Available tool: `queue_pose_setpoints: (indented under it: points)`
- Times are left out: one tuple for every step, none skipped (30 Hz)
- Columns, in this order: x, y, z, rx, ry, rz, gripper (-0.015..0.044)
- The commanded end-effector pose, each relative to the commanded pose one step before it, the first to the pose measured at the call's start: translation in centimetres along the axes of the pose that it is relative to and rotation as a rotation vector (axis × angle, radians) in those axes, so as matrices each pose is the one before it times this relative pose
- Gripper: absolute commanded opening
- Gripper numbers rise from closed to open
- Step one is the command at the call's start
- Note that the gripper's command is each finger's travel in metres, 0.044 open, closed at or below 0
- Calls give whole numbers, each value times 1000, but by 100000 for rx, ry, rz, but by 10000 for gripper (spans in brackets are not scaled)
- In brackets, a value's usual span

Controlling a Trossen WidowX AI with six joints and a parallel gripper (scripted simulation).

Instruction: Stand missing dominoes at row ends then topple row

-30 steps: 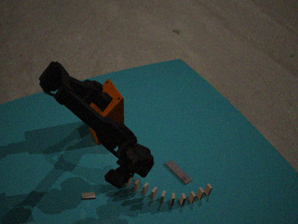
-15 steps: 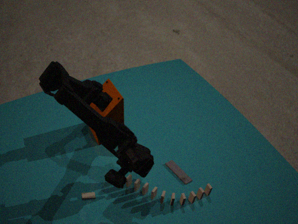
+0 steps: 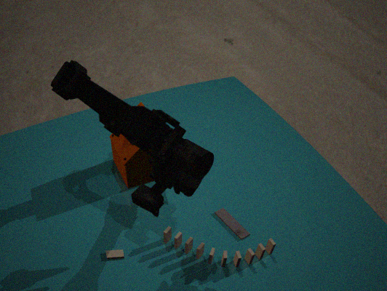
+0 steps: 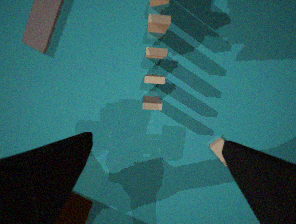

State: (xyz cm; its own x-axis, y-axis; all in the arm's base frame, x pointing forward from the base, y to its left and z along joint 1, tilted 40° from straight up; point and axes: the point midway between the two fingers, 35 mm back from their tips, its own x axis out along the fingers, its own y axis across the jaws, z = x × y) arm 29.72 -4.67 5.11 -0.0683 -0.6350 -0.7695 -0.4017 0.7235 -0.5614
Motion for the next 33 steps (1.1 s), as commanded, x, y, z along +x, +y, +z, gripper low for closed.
queue_pose_setpoints:
  points:
    - [-793, -121, -165, 1072, 357, 498, 440]
    - [87, -138, -31, -865, -41, 94, 440]
    - [262, -412, -101, -2592, -126, 262, 440]
    - [436, -684, -208, -4311, -215, 376, 440]
    - [533, -831, -328, -5291, -261, 360, 440]
    - [530, -810, -412, -5284, -240, 251, 440]
    - [527, -780, -495, -5273, -202, 149, 440]
    - [523, -742, -576, -5265, -148, 56, 440]
    - [520, -695, -653, -5259, -80, -26, 440]
    - [516, -640, -727, -5255, 1, -94, 440]
    - [513, -578, -795, -5253, 93, -148, 440]
    - [510, -494, -823, -5264, 206, -191, 440]
    - [507, -422, -879, -5272, 309, -208, 440]
    - [504, -344, -927, -5276, 416, -208, 440]
    - [501, -261, -968, -5282, 524, -190, 440]
    - [497, -172, -999, -5280, 629, -155, 440]
    - [399, -68, -822, -4255, 582, -88, 440]
    - [239, -8, -499, -2557, 380, -33, 440]
    - [80, 4, -167, -853, 132, -7, 440]
    - [0, 0, 0, 0, 0, 0, 440]
    - [0, 0, 0, 0, 0, 0, 440]
    - [-2, -85, -91, 4, 4, -6, 440]
    - [0, 0, 0, 0, 0, 0, 440]
    - [0, 0, 0, 0, 0, 0, 440]
    - [0, 0, 0, 0, 0, 0, 440]
    - [0, 0, 0, 0, 0, 0, 440]
    - [0, 0, 0, 0, 0, 0, 440]
    - [0, 0, 0, 0, 0, 0, 440]
    - [0, 0, 0, 0, 0, 0, 440]
    - [148, -16, 5, 2, -8, 4, 440]
    - [445, -45, 12, 6, -19, 12, 440]
    - [741, -61, 13, 7, -18, 14, 440]
    - [965, -52, 2, 4, 2, 9, 440]
